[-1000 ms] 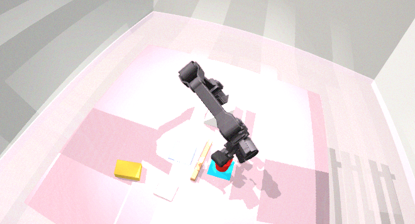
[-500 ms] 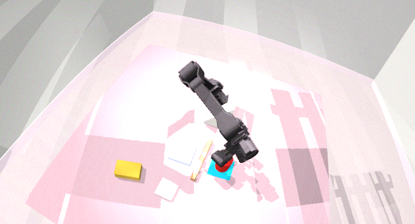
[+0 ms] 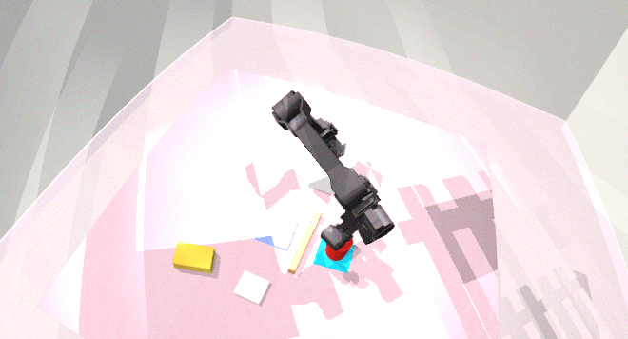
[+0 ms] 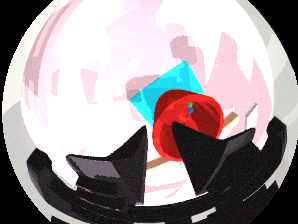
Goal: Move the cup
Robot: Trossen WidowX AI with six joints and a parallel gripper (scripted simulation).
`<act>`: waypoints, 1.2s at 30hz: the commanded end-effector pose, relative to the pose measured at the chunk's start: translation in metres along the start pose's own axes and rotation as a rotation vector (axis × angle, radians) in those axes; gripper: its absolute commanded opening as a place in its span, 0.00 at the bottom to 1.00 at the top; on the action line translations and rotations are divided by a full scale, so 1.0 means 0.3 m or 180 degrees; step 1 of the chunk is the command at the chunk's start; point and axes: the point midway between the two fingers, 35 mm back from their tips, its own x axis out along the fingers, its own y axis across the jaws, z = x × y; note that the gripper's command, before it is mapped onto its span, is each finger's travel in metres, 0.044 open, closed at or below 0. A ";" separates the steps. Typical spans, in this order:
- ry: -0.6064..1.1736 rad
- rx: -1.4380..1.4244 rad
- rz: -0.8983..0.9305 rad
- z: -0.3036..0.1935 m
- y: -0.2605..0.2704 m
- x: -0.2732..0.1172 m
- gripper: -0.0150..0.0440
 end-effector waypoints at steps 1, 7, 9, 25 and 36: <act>-0.0036 0.0028 -0.0005 0.004 -0.005 -0.032 0.47; -0.0036 0.0023 -0.0007 0.003 -0.003 -0.065 0.47; -0.0036 0.0021 -0.0008 0.003 -0.002 -0.076 0.47; -0.0033 0.0010 -0.0014 -0.003 0.015 -0.139 0.47; -0.0005 -0.0019 -0.0015 -0.001 0.016 -0.136 0.96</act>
